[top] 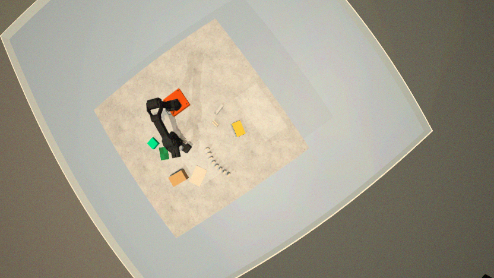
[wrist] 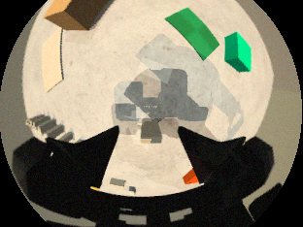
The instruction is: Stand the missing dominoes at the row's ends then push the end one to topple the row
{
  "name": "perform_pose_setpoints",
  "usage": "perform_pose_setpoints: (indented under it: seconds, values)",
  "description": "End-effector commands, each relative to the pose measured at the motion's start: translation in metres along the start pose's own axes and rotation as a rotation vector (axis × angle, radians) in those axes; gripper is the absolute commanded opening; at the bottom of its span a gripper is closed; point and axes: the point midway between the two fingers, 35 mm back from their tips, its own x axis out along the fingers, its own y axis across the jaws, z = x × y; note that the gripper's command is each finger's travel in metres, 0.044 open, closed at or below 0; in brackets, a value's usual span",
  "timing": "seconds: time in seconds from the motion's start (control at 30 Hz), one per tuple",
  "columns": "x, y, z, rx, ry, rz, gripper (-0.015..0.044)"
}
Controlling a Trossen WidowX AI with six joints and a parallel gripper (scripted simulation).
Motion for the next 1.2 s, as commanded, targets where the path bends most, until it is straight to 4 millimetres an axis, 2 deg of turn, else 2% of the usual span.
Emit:
perform_pose_setpoints:
  seconds: [0.0,0.33,0.67,0.73,0.87,1.0,1.07,1.17]
  values:
    - [0.004,-0.002,-0.002,0.006,0.009,-0.006,0.0361]
    - [0.004,-0.002,-0.002,0.006,0.009,-0.006,0.0107]
    - [0.003,-0.003,-0.001,-0.001,0.002,-0.007,0.0107]
    - [-0.013,-0.005,0.004,-0.023,-0.023,-0.012,0.0107]
    - [-0.07,0.001,0.008,-0.02,-0.02,-0.01,0.0107]
    - [-0.122,0.0,0.002,-0.003,0.001,-0.006,0.0107]
    - [-0.131,0.0,0.0,0.0,0.005,-0.006,0.0107]
    - [-0.131,0.0,0.0,0.0,0.005,-0.006,0.0107]
